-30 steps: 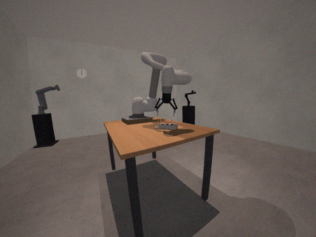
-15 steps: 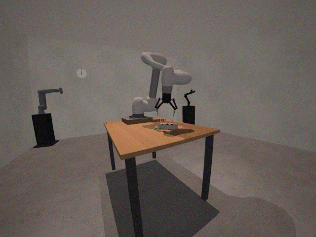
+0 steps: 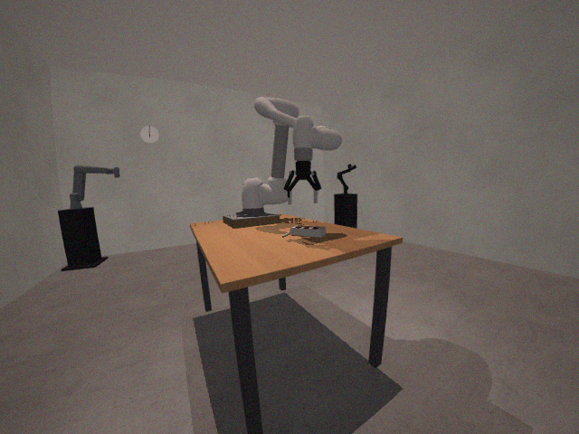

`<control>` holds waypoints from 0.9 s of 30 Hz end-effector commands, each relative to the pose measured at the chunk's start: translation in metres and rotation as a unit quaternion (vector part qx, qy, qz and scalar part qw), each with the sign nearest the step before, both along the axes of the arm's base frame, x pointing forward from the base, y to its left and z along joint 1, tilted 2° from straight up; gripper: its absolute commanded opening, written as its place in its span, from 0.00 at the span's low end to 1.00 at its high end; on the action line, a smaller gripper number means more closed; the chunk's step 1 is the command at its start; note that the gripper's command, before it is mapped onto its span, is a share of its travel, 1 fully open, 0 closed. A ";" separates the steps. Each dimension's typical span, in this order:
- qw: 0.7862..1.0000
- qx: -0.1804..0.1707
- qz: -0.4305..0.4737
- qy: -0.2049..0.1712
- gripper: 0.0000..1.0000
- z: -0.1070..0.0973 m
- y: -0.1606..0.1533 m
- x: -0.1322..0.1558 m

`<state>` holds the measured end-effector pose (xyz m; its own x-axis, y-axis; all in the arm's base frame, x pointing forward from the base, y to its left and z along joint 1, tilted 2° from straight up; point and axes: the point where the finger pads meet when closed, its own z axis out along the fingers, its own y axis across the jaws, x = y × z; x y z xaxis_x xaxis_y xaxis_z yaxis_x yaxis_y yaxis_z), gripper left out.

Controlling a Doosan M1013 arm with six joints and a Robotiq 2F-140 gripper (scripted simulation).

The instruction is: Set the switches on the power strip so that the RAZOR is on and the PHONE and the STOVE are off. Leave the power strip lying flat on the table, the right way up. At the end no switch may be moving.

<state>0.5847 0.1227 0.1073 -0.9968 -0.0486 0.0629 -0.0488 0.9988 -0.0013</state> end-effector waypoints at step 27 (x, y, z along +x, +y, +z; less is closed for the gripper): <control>0.950 0.020 0.310 -0.018 1.00 -0.044 -0.019 -0.029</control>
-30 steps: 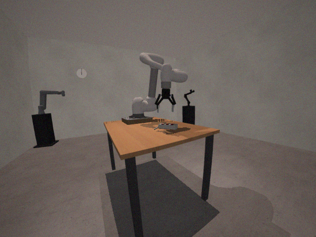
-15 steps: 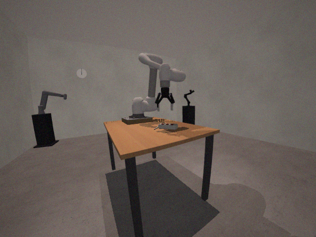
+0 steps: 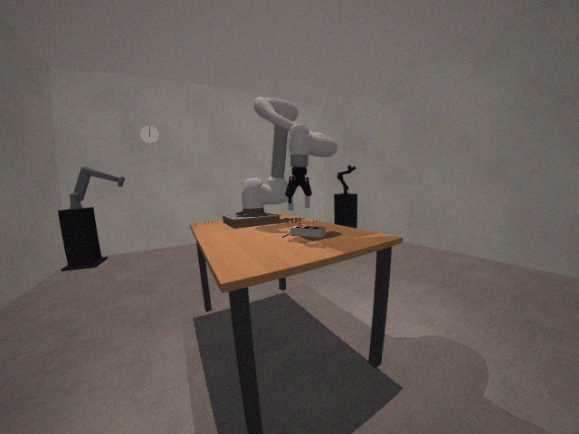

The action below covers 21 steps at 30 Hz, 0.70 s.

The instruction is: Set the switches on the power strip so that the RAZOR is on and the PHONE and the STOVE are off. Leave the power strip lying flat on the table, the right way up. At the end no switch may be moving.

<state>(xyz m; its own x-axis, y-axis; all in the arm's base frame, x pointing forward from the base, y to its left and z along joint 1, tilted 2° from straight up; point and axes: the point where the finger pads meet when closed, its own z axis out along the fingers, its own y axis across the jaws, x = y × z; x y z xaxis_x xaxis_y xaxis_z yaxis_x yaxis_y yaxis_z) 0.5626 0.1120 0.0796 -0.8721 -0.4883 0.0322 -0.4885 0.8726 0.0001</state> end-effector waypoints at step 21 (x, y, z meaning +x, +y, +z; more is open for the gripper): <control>0.996 0.014 0.087 -0.001 0.00 -0.016 -0.009 -0.007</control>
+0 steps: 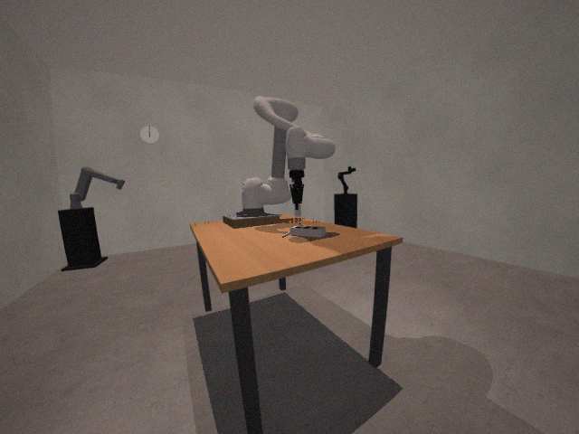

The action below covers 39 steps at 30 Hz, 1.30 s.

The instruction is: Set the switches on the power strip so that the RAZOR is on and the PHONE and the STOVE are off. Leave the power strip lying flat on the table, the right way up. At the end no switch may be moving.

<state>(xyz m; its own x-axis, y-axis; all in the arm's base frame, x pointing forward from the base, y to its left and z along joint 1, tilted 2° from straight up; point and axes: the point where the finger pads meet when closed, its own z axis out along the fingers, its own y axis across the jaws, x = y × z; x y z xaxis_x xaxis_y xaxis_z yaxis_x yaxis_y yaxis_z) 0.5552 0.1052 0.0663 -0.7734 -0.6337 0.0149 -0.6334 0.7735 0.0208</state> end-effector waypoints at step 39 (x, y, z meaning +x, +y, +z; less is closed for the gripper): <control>1.000 0.001 -0.001 0.001 0.00 -0.014 -0.002 0.000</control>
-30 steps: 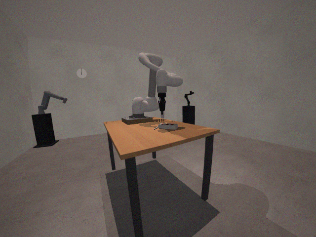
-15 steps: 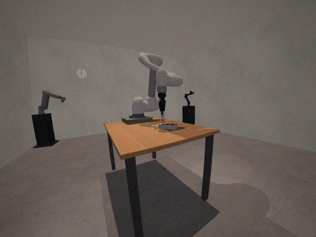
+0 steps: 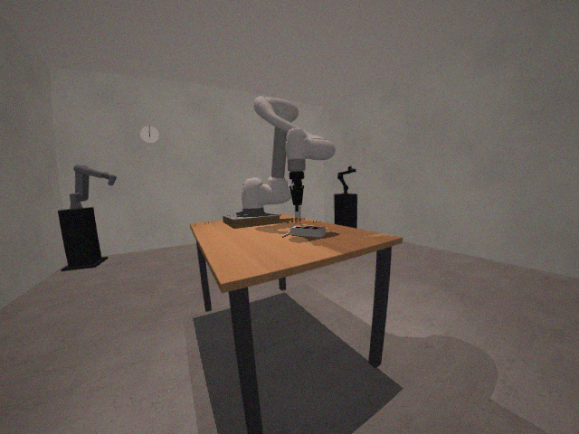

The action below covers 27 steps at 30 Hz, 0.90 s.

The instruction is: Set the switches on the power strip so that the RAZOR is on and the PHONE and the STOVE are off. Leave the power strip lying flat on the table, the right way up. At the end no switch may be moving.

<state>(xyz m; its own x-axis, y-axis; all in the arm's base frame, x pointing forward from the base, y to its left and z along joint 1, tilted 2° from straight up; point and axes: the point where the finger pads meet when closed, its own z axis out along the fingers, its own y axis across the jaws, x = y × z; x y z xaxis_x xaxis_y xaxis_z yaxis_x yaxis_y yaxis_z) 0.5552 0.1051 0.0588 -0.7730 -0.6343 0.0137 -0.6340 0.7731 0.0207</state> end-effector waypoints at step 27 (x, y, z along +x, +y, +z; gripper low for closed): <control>1.000 0.001 -0.001 0.001 0.00 -0.036 -0.002 -0.001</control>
<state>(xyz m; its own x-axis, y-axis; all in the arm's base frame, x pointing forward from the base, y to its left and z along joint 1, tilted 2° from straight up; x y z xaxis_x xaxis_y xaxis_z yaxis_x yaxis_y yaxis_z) 0.5546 0.1048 0.0285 -0.7729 -0.6344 0.0140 -0.6341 0.7730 0.0210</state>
